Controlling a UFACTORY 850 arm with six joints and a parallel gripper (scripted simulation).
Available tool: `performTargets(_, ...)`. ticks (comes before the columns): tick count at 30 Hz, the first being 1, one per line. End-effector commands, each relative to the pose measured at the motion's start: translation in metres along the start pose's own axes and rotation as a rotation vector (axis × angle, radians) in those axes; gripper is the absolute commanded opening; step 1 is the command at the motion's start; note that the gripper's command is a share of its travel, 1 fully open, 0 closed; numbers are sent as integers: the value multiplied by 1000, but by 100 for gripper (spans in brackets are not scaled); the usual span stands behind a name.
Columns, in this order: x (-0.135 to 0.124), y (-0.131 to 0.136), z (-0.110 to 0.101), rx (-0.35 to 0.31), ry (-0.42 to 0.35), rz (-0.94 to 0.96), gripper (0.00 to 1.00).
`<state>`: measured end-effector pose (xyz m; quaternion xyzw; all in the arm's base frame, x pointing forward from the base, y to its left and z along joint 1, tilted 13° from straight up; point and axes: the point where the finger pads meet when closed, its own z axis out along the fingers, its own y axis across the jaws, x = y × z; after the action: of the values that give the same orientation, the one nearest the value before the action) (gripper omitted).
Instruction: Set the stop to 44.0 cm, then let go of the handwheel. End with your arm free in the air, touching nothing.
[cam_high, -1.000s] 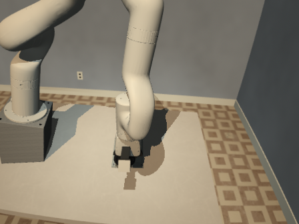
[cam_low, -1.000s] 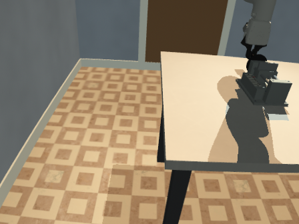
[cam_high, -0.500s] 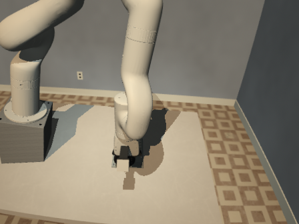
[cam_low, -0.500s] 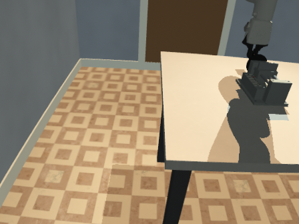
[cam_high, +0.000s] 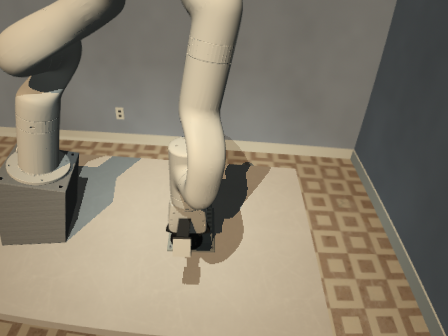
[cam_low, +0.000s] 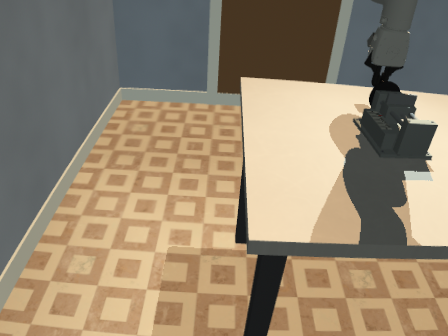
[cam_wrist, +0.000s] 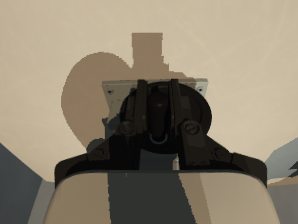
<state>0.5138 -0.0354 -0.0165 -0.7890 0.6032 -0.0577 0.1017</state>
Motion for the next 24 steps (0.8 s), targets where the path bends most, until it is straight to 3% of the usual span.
performTargets(1, 0, 1, -1, 1, 1, 0, 6)
performTargets(24, 0, 12, -1, 1, 1, 0, 6)
